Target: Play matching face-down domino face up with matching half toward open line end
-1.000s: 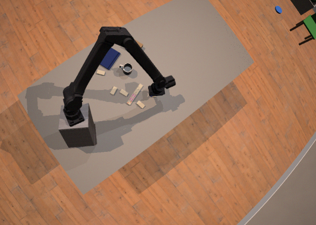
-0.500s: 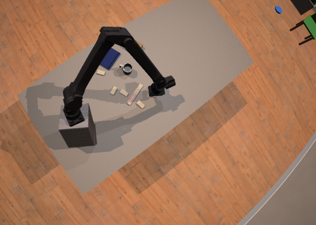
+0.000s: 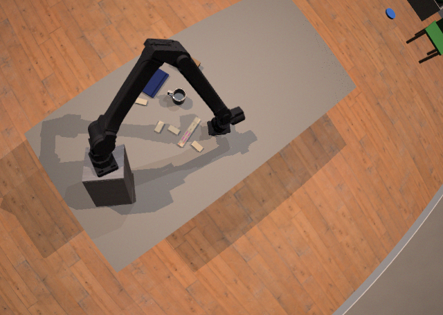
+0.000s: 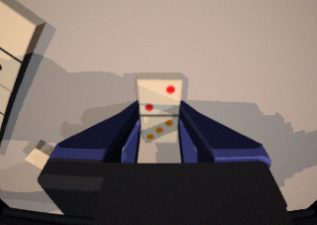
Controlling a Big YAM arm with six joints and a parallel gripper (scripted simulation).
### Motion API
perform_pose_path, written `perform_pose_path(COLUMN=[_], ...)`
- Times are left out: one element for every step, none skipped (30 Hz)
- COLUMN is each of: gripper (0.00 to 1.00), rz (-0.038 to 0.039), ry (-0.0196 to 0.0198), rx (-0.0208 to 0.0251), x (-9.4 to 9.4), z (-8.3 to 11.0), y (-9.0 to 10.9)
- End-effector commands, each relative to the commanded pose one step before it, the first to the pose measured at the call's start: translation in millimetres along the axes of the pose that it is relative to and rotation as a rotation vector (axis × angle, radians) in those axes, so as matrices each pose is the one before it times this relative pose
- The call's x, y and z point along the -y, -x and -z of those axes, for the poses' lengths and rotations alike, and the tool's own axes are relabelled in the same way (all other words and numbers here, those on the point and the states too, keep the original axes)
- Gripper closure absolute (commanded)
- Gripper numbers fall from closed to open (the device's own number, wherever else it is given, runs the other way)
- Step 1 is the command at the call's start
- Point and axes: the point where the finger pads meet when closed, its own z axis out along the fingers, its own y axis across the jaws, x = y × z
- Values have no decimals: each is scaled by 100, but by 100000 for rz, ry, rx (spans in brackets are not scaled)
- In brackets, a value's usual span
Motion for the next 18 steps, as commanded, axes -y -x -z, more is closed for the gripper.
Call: perform_pose_path(gripper=[78, 78, 78, 78, 78, 78, 78, 78, 78, 78, 78, 78, 78, 78, 78, 78, 78, 78], rz=[485, 132, 132, 132, 132, 132, 132, 132, 0, 0, 0, 0, 0, 0, 0, -1208, 131, 131], ry=[-1462, -243, -243, -243, -243, -243, -243, -243, 0, 0, 0, 0, 0, 0, 0, 2080, -215, -215], rx=[469, 91, 91, 91, 91, 91, 91, 91, 0, 0, 0, 0, 0, 0, 0, -814, 83, 83], x=[658, 120, 120, 120, 120, 120, 120, 120, 0, 0, 0, 0, 0, 0, 0, -1026, 107, 108], z=[349, -8, -8, -9, -9, -10, -10, -10, 0, 0, 0, 0, 0, 0, 0, 103, -10, -11], y=[354, 98, 98, 98, 98, 97, 97, 97, 0, 0, 0, 0, 0, 0, 0, -854, 93, 93])
